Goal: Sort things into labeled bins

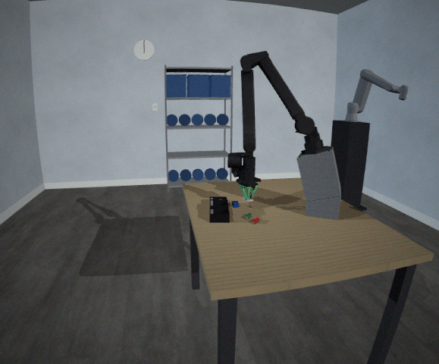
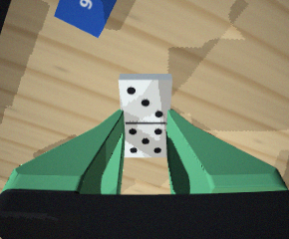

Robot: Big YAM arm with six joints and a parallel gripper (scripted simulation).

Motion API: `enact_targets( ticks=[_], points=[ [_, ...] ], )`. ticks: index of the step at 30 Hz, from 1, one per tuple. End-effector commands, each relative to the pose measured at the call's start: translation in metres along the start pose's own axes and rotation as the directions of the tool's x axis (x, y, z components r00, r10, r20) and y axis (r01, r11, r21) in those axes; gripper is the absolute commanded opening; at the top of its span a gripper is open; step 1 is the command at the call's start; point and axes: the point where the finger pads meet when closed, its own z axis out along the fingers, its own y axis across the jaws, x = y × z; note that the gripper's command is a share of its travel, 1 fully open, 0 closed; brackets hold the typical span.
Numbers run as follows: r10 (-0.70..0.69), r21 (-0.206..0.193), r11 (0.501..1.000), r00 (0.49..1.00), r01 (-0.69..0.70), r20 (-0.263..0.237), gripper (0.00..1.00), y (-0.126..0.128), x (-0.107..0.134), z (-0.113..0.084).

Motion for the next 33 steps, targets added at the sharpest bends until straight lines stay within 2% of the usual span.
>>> enact_targets(
  ticks=[1,24,25,33],
  points=[
    [0.001,-0.008,1.000,1.000,-0.001,0.009,0.20,0.0045,0.0003,-0.0179],
    [0.002,-0.008,1.000,1.000,-0.002,0.011,0.20,0.0040,-0.0040,-0.0182],
    [0.005,-0.013,1.000,1.000,-0.005,0.015,0.20,0.0079,-0.0050,-0.0228],
    [0.005,-0.019,1.000,1.000,-0.005,0.020,0.20,0.0111,-0.0078,-0.0233]
  ],
)
